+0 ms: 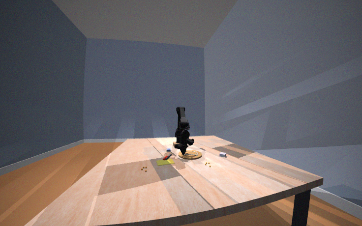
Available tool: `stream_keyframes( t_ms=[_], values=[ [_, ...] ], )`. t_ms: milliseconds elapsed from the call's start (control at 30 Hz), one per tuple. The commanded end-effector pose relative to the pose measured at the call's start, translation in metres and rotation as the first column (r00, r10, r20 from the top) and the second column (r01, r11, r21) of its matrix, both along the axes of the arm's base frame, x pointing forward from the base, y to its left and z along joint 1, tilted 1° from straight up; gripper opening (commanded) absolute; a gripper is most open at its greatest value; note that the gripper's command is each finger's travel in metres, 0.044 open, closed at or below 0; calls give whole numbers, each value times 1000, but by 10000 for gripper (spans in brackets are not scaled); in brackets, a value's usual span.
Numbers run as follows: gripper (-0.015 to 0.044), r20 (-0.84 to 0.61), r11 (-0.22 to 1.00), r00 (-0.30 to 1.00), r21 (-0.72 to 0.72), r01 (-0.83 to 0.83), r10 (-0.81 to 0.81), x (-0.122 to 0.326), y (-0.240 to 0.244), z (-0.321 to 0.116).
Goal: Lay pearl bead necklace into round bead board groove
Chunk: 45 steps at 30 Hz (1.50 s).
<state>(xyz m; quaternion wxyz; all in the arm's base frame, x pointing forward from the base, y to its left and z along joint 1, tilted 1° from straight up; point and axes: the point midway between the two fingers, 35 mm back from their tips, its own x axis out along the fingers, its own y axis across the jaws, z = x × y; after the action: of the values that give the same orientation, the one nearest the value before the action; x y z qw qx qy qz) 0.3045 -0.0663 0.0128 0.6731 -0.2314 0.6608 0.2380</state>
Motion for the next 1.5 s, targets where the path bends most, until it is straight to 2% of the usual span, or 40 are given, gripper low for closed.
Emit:
stream_keyframes(
  t_ms=[0, 1100, 1467],
  values=[
    [0, 0, 1000, 1000, 0, 0, 0, 0, 0, 0],
    [0, -2, 1000, 1000, -1, -5, 5, -1, -1, 9],
    [0, -2, 1000, 1000, -2, -5, 5, 0, -2, -2]
  ],
)
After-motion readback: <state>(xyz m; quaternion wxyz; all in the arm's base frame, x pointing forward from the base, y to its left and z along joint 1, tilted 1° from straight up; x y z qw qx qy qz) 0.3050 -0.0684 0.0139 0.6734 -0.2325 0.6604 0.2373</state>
